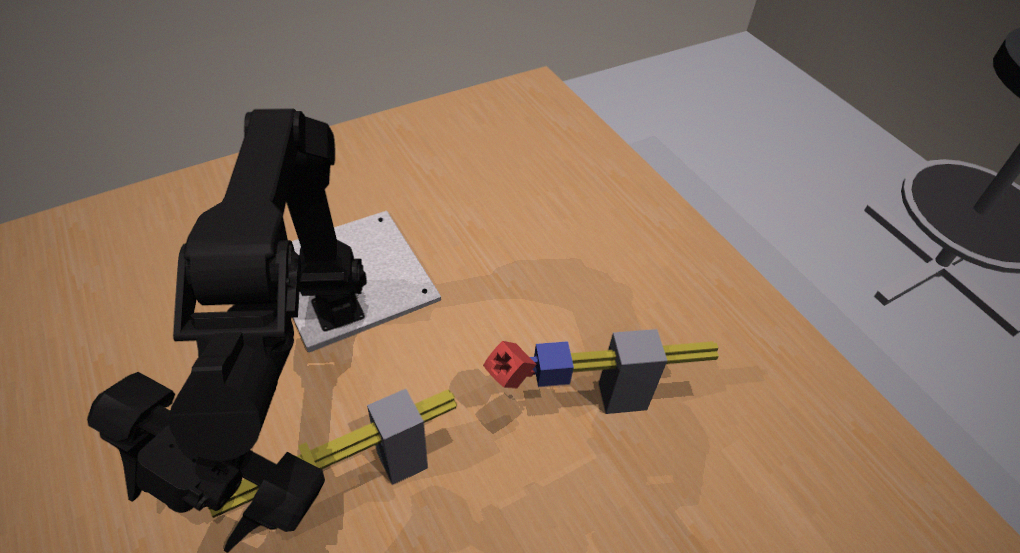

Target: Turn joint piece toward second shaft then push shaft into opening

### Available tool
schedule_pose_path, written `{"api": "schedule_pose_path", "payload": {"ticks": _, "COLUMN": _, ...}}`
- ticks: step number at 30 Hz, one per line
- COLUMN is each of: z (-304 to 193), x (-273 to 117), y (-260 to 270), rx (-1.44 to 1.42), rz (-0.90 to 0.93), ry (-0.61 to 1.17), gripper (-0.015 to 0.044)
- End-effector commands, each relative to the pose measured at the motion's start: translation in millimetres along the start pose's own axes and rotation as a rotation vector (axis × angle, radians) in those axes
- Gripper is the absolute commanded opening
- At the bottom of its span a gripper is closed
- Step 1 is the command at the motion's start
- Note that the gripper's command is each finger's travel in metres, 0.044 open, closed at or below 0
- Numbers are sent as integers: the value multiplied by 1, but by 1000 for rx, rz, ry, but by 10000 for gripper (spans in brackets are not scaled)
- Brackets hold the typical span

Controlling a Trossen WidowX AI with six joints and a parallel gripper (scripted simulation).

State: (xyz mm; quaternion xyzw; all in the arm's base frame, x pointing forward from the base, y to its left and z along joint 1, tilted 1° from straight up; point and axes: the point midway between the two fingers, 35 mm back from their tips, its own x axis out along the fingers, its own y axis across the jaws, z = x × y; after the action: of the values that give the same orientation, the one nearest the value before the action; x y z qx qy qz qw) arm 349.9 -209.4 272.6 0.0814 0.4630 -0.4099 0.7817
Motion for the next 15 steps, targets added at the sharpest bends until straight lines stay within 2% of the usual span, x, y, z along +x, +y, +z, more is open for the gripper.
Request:
{"api": "schedule_pose_path", "payload": {"ticks": 1, "z": -31, "x": -30, "y": 47, "rx": -44, "rz": 75, "ry": 24, "gripper": 440}}
{"api": "schedule_pose_path", "payload": {"ticks": 8, "z": -109, "x": -91, "y": 114, "rx": -165, "rz": 179, "ry": 86, "gripper": 440}}
{"api": "schedule_pose_path", "payload": {"ticks": 15, "z": -197, "x": -148, "y": 139, "rx": -302, "rz": 233, "ry": 131, "gripper": 440}}
